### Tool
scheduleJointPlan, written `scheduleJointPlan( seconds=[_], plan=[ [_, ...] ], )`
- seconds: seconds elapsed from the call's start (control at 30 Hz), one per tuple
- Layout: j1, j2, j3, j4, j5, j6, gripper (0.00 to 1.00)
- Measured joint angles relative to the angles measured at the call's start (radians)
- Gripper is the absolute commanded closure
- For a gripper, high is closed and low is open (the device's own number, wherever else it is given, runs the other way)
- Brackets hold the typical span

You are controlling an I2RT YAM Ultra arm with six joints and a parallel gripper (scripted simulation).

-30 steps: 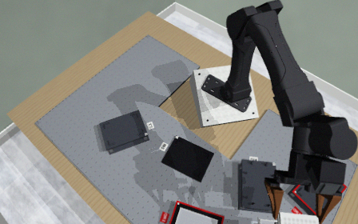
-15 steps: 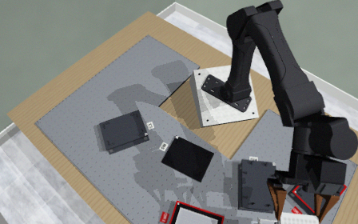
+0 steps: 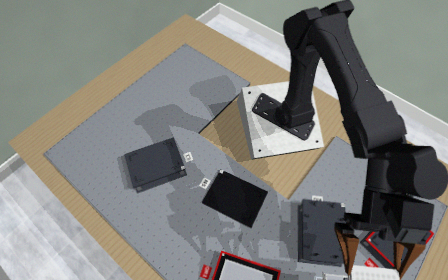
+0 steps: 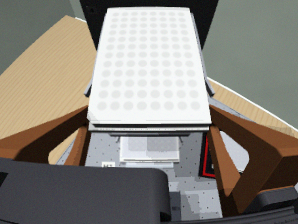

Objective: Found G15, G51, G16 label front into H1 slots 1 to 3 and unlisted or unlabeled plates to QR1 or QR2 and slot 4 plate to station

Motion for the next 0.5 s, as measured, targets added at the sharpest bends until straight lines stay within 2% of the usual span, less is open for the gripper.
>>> scheduleJointPlan(
  seconds=[0.5],
  plan=[
    [0.04, -0.057, -0.051, -0.006, 0.038, 0.007, 0.14]
  ],
)
